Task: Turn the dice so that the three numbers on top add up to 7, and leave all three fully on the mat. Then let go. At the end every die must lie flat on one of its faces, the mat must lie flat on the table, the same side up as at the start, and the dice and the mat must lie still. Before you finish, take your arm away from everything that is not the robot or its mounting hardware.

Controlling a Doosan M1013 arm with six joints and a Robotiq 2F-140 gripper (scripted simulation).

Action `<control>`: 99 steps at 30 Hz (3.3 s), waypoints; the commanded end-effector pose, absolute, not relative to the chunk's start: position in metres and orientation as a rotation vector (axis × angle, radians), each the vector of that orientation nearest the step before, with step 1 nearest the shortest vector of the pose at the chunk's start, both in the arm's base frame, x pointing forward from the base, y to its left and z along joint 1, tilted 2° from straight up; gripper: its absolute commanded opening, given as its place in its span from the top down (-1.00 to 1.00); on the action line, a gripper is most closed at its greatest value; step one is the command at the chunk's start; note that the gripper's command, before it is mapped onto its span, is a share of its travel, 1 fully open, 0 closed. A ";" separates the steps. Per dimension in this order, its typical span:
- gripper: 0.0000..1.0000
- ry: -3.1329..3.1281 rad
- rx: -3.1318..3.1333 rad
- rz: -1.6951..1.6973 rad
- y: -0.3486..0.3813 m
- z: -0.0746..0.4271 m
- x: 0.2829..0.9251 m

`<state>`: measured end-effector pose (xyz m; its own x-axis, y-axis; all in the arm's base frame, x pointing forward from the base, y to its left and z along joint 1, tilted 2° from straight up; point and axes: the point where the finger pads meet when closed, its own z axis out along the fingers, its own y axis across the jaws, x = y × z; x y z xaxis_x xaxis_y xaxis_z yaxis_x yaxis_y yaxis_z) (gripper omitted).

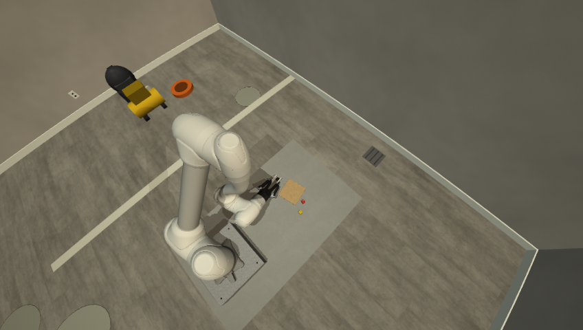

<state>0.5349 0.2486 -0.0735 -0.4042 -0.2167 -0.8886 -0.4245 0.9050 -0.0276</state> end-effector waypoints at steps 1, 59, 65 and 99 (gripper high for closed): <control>0.57 2.002 -0.464 0.245 0.249 -0.073 0.535; 0.57 2.002 -0.464 0.245 0.230 -0.049 0.494; 0.57 2.002 -0.464 0.245 0.231 -0.034 0.494; 0.57 2.273 -0.521 0.188 0.240 0.020 0.509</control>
